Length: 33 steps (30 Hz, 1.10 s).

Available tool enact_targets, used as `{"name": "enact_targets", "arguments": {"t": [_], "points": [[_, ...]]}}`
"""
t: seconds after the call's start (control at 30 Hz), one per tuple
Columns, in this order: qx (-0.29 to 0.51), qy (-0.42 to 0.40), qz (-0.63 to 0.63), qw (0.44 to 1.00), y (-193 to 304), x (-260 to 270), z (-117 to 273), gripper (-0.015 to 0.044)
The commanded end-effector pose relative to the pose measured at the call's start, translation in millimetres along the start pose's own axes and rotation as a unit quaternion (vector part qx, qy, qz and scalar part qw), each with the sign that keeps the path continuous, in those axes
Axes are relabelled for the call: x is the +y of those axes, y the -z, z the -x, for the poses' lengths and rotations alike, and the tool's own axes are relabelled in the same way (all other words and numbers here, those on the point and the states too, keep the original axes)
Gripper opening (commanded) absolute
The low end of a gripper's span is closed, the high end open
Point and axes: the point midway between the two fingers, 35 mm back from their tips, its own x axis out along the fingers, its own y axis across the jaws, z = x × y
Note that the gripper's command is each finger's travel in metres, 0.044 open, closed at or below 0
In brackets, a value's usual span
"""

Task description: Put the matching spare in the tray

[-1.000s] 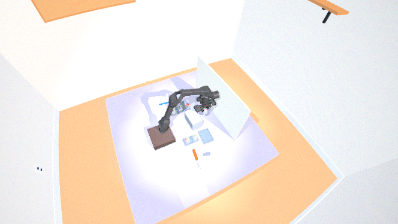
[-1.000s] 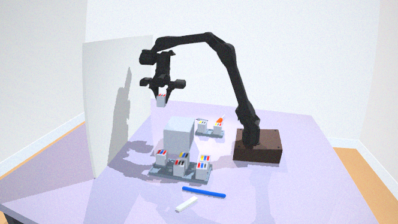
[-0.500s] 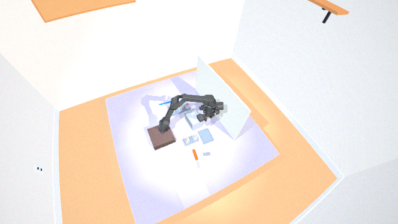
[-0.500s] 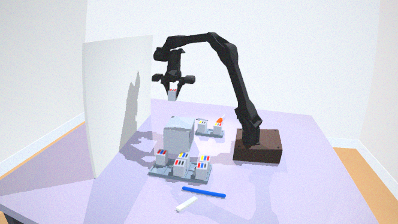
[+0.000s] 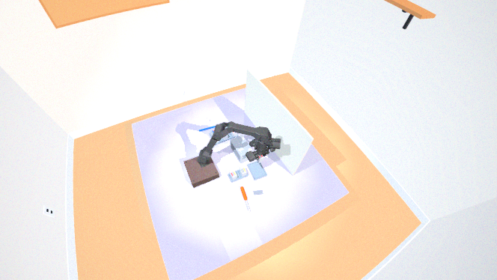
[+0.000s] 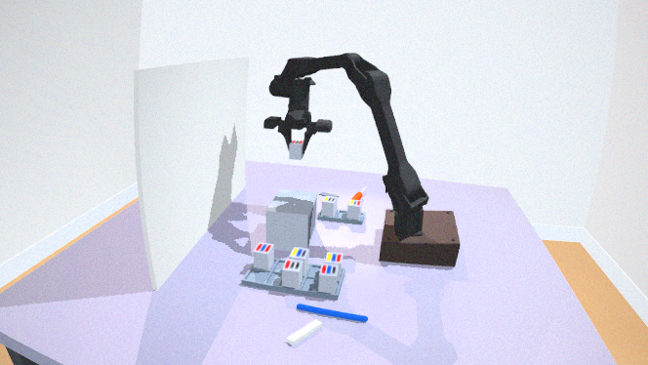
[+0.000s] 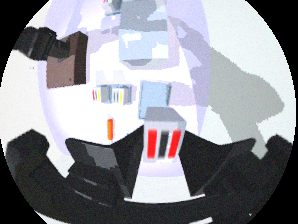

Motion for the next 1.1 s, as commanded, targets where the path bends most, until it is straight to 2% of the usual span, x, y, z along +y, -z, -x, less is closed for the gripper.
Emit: {"name": "enact_targets", "arguments": {"t": [0.0, 1.07], "points": [[-0.003, 0.000, 0.003, 1.000, 2, 0, -3, 0.0000], [-0.003, 0.001, 0.003, 1.000, 5, -4, -30, 0.0000]]}}
